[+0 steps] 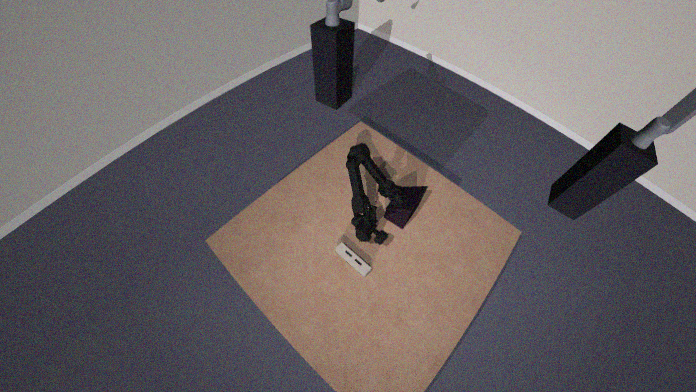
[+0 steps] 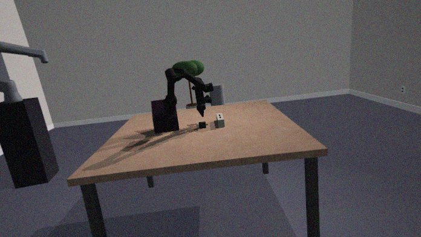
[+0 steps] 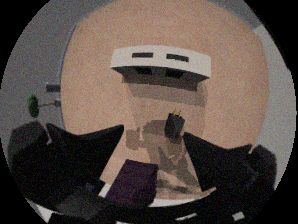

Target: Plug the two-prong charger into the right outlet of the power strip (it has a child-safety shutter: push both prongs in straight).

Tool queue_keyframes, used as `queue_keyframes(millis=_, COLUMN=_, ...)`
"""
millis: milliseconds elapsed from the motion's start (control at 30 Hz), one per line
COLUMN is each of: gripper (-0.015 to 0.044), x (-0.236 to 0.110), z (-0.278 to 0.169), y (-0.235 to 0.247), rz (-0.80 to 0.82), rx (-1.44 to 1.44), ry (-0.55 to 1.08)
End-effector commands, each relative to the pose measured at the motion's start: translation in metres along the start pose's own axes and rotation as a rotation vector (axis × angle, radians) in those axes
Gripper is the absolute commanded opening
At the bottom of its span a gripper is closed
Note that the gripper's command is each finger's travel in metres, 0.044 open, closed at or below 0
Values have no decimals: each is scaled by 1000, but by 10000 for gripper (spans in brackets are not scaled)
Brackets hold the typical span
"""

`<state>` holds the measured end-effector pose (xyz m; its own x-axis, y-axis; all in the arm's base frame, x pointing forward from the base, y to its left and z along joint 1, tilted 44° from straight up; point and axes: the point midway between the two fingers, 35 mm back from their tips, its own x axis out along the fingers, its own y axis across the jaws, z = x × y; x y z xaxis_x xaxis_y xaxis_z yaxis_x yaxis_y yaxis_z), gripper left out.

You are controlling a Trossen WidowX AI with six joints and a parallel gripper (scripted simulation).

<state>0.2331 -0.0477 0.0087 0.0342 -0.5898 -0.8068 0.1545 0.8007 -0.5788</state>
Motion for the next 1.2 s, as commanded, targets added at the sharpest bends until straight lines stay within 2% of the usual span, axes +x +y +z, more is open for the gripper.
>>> queue_keyframes(millis=0, gripper=440, x=4, z=-2, y=-15, rz=-47, rx=34, ry=30)
queue_keyframes(millis=233, gripper=440, x=12, z=-10, y=-39, rz=-133, rx=81, ry=100)
queue_keyframes(millis=1167, gripper=440, x=47, z=-10, y=-45, rz=-134, rx=81, ry=101)
